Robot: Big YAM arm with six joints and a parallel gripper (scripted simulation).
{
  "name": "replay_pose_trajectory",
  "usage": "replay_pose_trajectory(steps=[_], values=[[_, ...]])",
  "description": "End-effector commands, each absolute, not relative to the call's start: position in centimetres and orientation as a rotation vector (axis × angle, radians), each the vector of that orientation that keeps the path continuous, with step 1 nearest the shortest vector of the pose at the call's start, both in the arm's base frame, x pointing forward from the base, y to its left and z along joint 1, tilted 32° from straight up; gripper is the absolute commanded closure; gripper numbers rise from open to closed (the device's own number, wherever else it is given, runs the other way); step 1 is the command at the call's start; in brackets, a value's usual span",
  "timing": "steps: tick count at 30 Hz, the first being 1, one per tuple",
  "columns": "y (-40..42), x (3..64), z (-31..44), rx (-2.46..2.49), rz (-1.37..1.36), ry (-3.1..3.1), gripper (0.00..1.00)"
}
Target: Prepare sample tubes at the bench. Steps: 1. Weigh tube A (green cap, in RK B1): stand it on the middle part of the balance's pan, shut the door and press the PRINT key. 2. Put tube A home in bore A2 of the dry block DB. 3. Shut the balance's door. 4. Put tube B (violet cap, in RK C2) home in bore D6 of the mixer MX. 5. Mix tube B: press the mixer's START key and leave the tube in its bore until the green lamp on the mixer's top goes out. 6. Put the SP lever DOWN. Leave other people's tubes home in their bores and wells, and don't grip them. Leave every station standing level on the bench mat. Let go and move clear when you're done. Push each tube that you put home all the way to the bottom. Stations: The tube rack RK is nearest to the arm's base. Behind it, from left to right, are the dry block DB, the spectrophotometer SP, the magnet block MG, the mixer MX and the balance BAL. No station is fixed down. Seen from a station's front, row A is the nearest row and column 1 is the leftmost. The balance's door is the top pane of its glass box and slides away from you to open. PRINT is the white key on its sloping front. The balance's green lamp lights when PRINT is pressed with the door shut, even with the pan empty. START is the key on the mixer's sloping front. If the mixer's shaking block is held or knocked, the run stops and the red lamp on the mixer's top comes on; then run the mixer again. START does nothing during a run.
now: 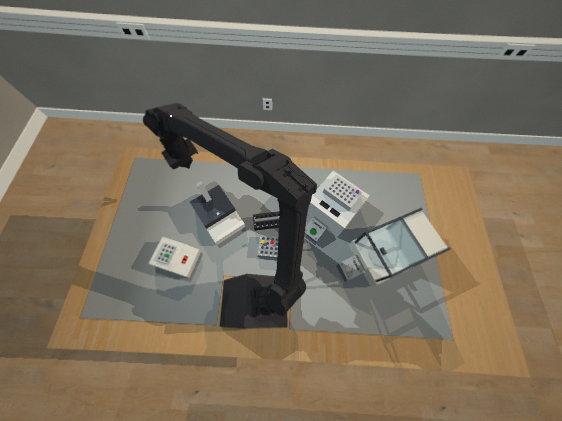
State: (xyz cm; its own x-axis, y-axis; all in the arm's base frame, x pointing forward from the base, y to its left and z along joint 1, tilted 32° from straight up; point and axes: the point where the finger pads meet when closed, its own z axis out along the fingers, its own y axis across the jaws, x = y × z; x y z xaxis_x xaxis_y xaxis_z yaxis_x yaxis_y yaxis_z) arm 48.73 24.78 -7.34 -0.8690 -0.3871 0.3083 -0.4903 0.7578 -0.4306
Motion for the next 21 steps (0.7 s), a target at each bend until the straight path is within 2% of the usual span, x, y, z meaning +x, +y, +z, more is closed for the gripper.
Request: replay_pose_trajectory(steps=[1,21], values=[[25.6,49.8,-6.3,0.698,0.747,-2.793,1.00],[23.1,48.7,-8.7,0.695,0.749,-2.779,1.00]])
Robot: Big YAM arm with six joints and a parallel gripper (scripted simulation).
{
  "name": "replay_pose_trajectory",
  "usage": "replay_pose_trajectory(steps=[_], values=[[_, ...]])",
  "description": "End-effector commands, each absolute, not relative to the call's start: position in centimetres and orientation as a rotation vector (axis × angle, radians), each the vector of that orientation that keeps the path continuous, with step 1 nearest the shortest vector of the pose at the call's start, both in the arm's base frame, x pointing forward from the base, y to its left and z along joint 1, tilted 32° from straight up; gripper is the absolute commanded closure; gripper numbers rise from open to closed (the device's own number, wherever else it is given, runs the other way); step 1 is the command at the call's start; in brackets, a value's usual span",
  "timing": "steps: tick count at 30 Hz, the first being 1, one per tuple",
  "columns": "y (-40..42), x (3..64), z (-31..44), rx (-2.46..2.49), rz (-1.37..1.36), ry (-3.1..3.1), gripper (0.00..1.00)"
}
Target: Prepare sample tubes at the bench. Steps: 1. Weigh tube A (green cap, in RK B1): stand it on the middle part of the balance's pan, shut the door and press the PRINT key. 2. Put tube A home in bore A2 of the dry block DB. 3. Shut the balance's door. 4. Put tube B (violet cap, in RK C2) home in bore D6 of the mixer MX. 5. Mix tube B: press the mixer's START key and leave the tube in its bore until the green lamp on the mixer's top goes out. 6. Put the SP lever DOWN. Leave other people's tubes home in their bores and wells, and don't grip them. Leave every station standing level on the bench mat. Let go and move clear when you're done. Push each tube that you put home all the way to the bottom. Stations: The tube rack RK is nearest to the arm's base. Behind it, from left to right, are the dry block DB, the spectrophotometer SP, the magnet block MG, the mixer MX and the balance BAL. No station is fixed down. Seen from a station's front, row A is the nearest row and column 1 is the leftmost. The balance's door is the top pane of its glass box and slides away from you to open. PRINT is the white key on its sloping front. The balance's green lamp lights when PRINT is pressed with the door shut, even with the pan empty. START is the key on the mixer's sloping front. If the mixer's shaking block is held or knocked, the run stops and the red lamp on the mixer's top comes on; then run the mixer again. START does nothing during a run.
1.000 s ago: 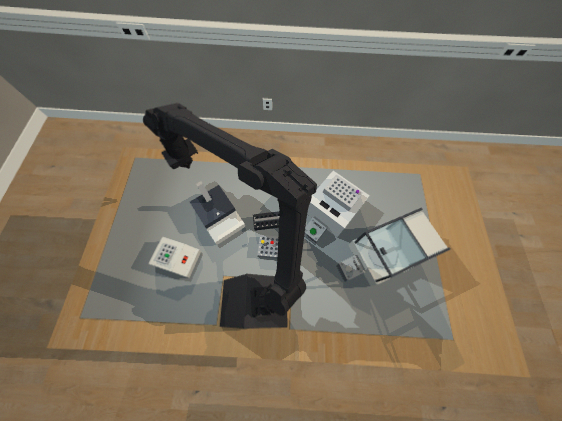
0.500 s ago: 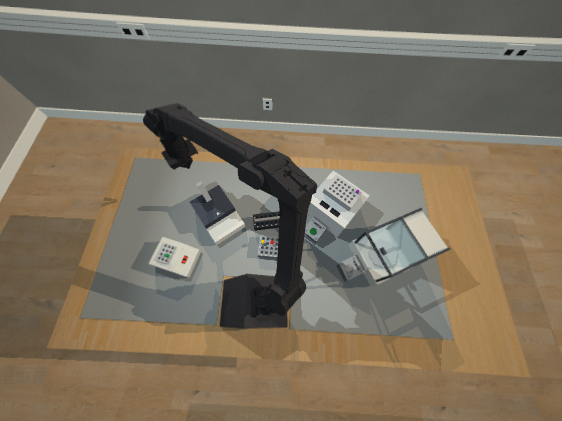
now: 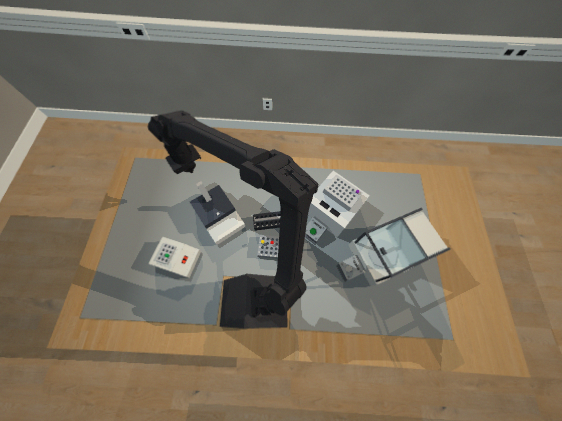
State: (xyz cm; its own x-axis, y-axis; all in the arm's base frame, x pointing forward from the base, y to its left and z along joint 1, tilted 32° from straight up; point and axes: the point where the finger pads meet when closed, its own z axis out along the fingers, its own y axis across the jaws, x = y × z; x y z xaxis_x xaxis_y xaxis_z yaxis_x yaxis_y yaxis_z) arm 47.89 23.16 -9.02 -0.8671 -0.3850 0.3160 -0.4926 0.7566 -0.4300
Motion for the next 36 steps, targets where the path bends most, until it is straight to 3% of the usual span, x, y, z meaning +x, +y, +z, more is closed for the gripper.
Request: replay_pose_trajectory(steps=[1,36], values=[[22.8,48.7,-8.8,0.693,0.748,-2.777,1.00],[21.1,47.7,-12.0,0.698,0.749,-2.791,1.00]])
